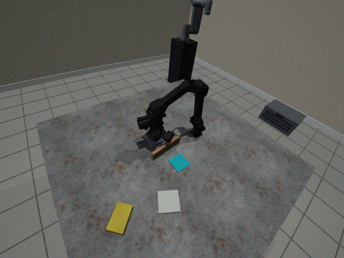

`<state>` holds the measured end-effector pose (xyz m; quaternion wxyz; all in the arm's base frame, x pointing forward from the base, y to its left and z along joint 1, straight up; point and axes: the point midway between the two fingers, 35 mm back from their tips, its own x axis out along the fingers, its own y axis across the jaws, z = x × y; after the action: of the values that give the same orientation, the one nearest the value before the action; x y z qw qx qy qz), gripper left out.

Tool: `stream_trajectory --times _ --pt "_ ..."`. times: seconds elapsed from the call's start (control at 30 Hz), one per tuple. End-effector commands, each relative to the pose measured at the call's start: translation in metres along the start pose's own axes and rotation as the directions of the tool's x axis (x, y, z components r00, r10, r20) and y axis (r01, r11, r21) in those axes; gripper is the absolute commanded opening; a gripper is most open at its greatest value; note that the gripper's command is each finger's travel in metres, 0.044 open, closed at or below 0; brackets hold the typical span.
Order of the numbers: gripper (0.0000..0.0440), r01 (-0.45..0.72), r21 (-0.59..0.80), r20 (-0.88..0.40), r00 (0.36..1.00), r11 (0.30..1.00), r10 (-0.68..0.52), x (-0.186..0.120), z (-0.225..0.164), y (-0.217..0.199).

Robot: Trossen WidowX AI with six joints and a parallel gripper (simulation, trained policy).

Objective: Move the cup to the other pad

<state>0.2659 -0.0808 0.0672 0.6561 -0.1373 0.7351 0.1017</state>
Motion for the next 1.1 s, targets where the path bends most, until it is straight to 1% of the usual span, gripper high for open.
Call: stream_trajectory --times 0.0,0.63,1.07 --pt "0.0000 0.003 -0.032 0.021 1.000 0.999 -0.002 -0.011 0.004 0.001" --pt "0.0000 0.026 -0.126 0.085 0.996 0.992 -0.015 -0.056 0.024 0.021" --pt "0.0000 0.056 -0.201 0.140 0.990 0.978 -0.028 -0.077 0.043 0.050"
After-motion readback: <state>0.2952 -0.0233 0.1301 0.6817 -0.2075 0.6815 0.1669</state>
